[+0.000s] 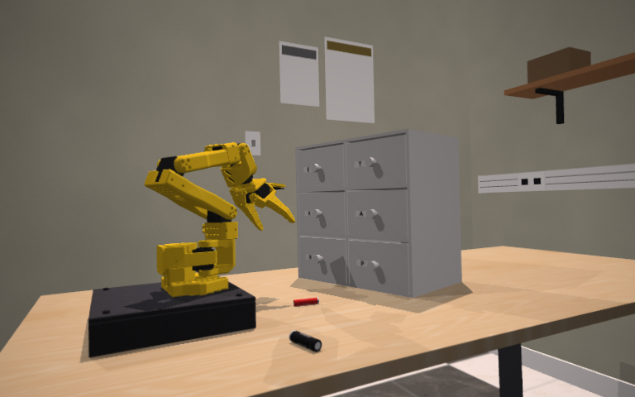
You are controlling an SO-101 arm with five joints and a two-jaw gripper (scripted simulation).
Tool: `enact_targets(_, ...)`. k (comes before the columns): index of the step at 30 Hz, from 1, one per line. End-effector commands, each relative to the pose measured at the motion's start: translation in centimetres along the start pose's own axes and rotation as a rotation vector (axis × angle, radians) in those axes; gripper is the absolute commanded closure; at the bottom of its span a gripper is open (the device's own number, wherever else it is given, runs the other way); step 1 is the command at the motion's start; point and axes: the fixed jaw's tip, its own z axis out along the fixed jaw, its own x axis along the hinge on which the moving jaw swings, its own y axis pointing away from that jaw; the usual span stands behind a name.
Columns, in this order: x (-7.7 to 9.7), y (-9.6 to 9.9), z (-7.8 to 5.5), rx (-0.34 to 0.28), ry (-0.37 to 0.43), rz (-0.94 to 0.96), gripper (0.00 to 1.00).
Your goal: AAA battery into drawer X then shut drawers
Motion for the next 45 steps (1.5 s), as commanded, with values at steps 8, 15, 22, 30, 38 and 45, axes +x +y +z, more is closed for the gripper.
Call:
enact_targets(8, -0.6, -0.1, -0.3, 0.005, -0.044, 0.004, 0.51)
enact_targets(15, -3.8, -0.3, -0.7, 0.012, -0.258, 0.024, 0.58)
enact_targets(22, -6.8, -0.5, -1.9, 0.015, -0.473, 0.043, 0.64)
enact_targets(30, -9.2, -0.6, -3.4, 0.015, -0.656, 0.059, 0.70)
enact_targets(38, -9.8, -0.6, -4.0, 0.014, -0.713, 0.063, 0.78)
enact_targets(45, -10.5, -0.8, -2.6, 0.021, -0.713, 0.069, 0.79)
